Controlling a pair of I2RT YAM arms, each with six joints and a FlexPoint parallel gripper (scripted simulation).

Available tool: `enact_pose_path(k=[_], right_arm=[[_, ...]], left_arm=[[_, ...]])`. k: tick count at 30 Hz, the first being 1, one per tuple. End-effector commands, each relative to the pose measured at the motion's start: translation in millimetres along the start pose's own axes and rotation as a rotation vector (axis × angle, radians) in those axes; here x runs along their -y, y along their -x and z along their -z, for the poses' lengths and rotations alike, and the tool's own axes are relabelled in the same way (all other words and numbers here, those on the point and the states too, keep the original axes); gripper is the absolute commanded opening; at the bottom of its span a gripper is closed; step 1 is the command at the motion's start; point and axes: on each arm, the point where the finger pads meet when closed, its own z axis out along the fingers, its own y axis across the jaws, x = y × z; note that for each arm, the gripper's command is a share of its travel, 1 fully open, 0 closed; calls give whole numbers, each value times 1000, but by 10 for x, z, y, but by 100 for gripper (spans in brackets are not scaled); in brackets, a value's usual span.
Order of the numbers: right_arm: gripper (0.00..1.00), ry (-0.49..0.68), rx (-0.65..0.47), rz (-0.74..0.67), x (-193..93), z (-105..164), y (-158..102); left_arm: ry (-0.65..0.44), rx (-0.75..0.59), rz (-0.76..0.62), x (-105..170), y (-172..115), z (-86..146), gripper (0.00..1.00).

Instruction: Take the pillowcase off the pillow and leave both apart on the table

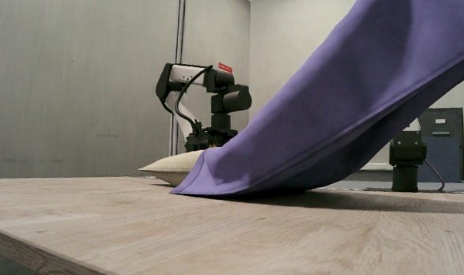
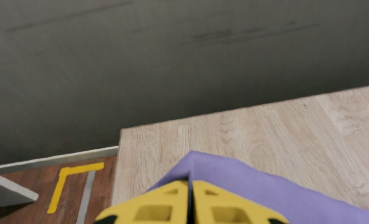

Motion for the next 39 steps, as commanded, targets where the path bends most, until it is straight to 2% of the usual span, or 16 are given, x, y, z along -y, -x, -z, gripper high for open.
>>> enact_pose_path(k=[1, 3, 5, 9, 15, 19, 21, 26, 32, 36, 39], right_arm=[[0, 5, -2, -3, -17, 66, 4], [0, 5, -2, -3, -17, 66, 4], [0, 5, -2, -3, -17, 66, 4], [0, 5, -2, -3, -17, 66, 4], [0, 5, -2, -3, -17, 66, 4], [0, 5, -2, -3, -17, 66, 4], [0, 5, -2, -3, -17, 66, 4], [0, 5, -2, -3, -17, 66, 4], [0, 5, -2, -3, -17, 66, 4], [0, 5, -2, -3, -17, 66, 4], [0, 5, -2, -3, -17, 66, 4]], left_arm=[[62, 150, 4, -120, 456, 209, 0], [60, 139, 8, -124, 430, 101, 0], [73, 195, 7, -131, 577, 300, 0], [80, 225, 17, -145, 666, 315, 0], [95, 290, 28, -162, 830, 454, 0], [101, 293, 34, -186, 843, 418, 0], [103, 331, 33, -168, 931, 550, 0], [110, 370, 45, -183, 1036, 589, 0], [122, 436, 57, -197, 1192, 764, 0], [124, 438, 63, -207, 1203, 715, 0], [129, 480, 65, -204, 1294, 870, 0]])
